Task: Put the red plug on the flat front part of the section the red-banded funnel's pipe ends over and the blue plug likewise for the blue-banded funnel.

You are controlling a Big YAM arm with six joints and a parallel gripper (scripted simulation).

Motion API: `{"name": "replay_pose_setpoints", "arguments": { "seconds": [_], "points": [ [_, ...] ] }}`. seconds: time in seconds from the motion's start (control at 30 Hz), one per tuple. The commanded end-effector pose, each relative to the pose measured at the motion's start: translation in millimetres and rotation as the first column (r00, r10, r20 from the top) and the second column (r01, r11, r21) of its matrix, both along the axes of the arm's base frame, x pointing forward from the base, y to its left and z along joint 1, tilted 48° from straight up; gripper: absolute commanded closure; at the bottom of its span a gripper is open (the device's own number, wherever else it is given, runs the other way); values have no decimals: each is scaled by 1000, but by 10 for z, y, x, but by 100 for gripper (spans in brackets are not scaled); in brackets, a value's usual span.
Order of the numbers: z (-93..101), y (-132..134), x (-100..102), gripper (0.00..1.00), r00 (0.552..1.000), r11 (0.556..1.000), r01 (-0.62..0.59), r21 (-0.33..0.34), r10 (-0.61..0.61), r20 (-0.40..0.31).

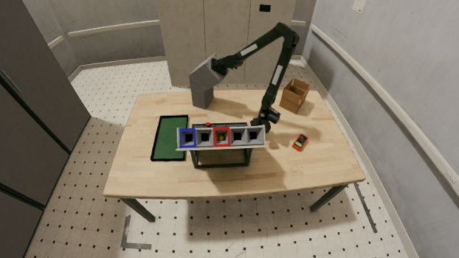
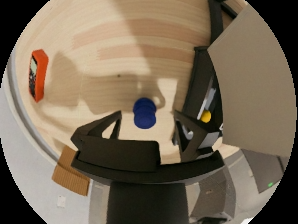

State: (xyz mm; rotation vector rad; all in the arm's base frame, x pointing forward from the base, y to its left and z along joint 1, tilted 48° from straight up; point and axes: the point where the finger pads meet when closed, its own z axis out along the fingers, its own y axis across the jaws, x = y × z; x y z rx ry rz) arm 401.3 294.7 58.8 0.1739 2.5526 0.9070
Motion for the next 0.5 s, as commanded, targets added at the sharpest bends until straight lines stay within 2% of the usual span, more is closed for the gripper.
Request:
{"name": "replay_pose_setpoints", "arguments": {
  "seconds": [0.0, 0.47],
  "points": [
    [44, 68, 45, 13, 1000, 1000, 10, 25, -10, 8],
    [23, 102, 61, 13, 1000, 998, 19, 64, -19, -8]
  ]
}}
